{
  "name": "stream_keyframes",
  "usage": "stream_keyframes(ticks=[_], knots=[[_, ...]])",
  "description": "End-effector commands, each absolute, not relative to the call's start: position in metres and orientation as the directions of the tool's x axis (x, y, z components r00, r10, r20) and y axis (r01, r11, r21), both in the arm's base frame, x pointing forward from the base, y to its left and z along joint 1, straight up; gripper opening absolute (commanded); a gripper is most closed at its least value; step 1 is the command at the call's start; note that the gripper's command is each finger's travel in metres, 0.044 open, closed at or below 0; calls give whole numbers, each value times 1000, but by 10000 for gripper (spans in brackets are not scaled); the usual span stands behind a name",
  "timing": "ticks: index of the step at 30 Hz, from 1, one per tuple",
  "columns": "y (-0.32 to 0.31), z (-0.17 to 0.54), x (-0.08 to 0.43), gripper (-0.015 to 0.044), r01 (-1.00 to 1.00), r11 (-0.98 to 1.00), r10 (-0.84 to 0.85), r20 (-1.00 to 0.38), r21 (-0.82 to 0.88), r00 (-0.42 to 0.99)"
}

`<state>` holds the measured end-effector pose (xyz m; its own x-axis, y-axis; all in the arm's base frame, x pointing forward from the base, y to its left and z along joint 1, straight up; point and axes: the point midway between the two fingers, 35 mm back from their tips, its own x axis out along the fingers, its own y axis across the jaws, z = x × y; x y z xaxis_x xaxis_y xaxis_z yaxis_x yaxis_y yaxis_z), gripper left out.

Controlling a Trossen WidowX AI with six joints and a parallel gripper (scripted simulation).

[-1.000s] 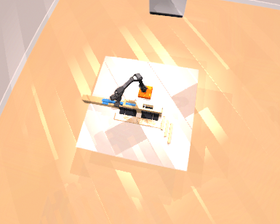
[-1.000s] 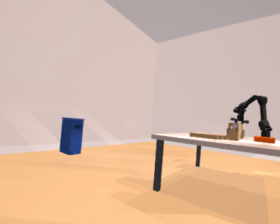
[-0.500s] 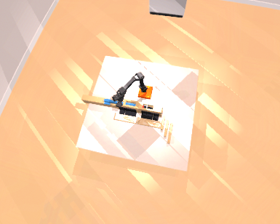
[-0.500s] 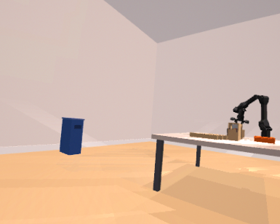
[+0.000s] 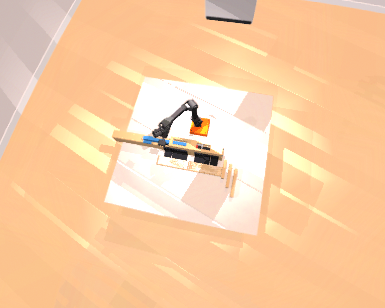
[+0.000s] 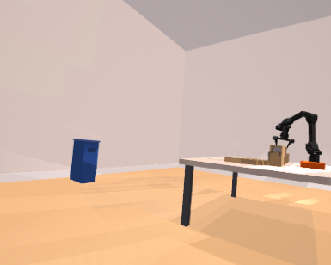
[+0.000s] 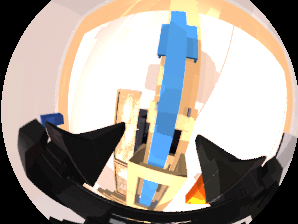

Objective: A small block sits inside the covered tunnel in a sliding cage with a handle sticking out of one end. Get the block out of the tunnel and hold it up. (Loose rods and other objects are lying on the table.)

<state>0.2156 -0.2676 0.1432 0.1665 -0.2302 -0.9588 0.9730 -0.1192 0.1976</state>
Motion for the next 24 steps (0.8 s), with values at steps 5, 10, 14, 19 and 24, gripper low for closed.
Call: stream_keyframes(ticks=[5,10,14,19,24], knots=[[-311,149,208,440,972,-120,-237,-957,200,168],[-311,147,208,440,972,-120,-237,-957,200,168],[-311,141,208,440,972,-120,-237,-957,200,168],[-312,133,209,440,972,-120,-237,-957,200,168],[-312,124,209,440,972,-120,-237,-957,200,168]])
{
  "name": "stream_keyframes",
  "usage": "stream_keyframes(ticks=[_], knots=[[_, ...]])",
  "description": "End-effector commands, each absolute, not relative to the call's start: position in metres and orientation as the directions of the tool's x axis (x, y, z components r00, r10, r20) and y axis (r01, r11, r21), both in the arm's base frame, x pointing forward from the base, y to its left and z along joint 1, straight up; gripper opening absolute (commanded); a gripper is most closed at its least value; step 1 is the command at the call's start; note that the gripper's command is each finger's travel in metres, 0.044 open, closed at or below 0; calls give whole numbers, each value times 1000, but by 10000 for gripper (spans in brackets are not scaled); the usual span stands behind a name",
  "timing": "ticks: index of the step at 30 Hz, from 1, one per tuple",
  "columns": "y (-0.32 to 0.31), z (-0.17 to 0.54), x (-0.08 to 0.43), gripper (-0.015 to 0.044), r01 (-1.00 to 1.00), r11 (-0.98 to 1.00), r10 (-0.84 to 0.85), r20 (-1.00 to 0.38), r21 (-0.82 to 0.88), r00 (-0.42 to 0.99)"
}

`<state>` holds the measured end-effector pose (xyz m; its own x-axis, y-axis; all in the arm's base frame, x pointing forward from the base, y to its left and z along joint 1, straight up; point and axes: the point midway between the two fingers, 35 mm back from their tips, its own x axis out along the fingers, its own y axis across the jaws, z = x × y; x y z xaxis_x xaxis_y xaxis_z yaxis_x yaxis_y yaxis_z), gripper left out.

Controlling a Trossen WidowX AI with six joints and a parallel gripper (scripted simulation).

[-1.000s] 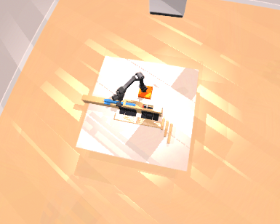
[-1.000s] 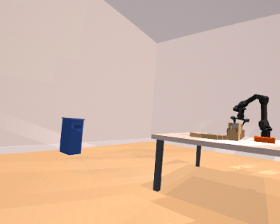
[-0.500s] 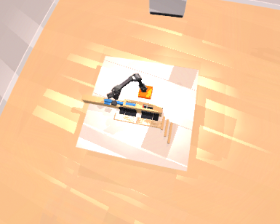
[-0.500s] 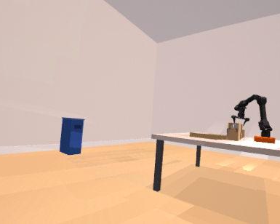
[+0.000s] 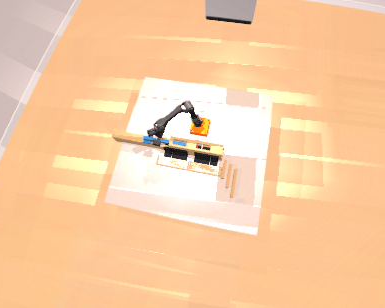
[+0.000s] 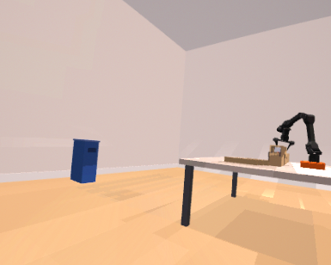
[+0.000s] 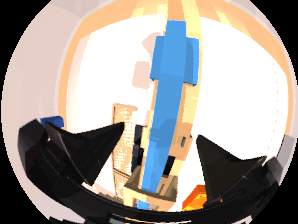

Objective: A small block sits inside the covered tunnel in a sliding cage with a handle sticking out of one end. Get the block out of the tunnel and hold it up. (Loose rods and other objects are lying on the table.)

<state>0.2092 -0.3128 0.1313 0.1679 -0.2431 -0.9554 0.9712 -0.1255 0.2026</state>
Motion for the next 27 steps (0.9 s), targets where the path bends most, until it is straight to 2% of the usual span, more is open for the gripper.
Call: stream_keyframes(ticks=[1,9,24,26,27], knots=[[-312,123,209,440,972,-120,-237,-957,200,168],[-312,110,209,440,972,-120,-237,-957,200,168],[-313,117,209,46,971,-125,-243,-955,203,168],[-313,117,209,33,971,-125,-243,-955,203,168],[-312,117,209,7,971,-125,-243,-955,203,168]])
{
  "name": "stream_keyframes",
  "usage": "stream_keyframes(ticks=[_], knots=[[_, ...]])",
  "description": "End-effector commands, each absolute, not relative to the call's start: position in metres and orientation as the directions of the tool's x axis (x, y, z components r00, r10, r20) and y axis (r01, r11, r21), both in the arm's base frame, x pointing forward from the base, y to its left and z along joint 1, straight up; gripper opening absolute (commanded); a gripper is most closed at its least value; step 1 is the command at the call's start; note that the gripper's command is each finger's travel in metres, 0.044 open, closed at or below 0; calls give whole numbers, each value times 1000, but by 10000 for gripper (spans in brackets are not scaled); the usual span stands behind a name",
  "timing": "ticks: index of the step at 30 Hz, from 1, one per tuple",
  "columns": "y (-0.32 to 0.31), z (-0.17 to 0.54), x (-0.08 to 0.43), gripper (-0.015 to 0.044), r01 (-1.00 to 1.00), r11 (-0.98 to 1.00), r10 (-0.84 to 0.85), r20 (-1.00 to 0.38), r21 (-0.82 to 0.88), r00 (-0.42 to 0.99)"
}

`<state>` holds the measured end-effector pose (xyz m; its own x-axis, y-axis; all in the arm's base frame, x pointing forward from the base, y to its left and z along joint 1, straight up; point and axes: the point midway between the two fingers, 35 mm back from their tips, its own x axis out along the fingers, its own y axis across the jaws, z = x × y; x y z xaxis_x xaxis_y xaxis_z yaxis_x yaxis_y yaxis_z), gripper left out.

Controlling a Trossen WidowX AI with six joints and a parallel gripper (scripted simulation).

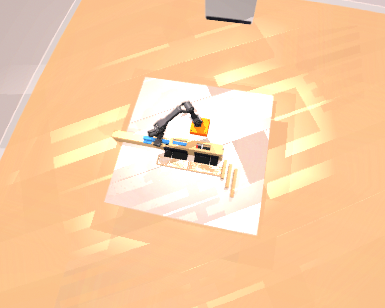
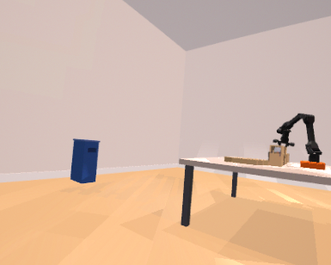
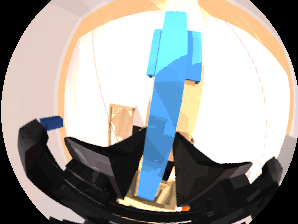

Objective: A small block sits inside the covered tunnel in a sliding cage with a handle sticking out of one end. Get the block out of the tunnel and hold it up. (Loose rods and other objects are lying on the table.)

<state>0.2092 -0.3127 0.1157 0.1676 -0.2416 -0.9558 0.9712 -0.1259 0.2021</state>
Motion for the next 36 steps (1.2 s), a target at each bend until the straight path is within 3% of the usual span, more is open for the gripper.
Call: stream_keyframes(ticks=[1,22,36], knots=[[-311,117,210,0,971,-125,-243,-955,203,168],[-250,107,218,0,972,-121,-232,-958,201,169],[-261,137,218,368,971,-123,-236,-956,205,172]])
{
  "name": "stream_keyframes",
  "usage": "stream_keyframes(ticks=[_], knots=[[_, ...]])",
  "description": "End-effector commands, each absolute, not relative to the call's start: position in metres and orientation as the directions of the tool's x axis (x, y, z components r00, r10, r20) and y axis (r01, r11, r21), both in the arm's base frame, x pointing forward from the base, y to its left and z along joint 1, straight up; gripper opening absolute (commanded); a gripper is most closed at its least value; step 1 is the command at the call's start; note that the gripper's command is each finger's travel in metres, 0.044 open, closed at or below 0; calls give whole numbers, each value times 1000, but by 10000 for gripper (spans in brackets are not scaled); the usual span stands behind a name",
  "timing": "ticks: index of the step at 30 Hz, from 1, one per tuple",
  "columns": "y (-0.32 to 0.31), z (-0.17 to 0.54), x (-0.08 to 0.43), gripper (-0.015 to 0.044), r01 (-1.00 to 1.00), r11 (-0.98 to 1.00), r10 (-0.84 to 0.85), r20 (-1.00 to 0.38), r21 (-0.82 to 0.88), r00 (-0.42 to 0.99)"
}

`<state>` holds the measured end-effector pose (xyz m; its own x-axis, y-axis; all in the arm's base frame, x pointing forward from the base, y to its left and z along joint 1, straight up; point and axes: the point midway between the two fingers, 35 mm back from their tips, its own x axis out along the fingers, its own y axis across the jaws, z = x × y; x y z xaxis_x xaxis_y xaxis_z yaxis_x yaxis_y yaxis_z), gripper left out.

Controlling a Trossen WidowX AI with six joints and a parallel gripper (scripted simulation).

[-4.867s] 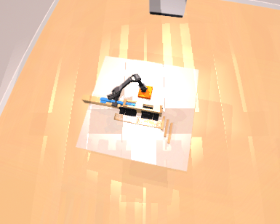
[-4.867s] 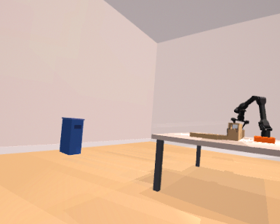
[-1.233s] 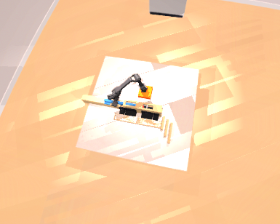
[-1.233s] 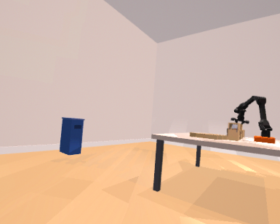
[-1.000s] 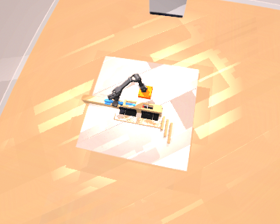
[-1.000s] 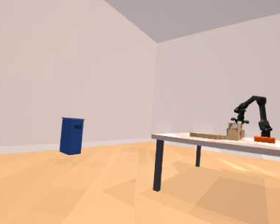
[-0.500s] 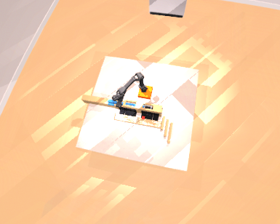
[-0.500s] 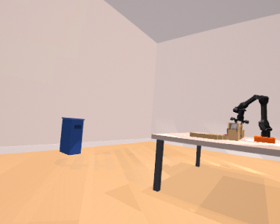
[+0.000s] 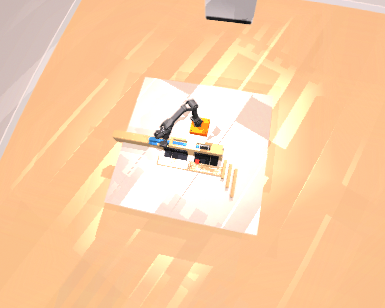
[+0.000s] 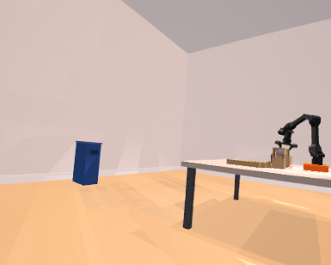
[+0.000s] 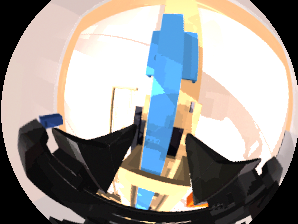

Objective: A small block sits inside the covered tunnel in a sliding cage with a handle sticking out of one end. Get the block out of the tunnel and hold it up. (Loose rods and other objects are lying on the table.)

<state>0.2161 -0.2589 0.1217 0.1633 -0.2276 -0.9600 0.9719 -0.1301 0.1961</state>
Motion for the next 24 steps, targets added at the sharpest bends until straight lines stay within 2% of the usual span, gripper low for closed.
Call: stream_keyframes(ticks=[1,3,6,10,24], knots=[[-261,142,218,394,971,-122,-235,-957,204,171],[-260,150,217,440,972,-121,-233,-957,202,170],[-268,141,216,440,972,-128,-229,-959,197,164],[-308,149,208,440,972,-120,-237,-957,200,168],[-311,137,209,440,972,-120,-237,-957,200,168]])
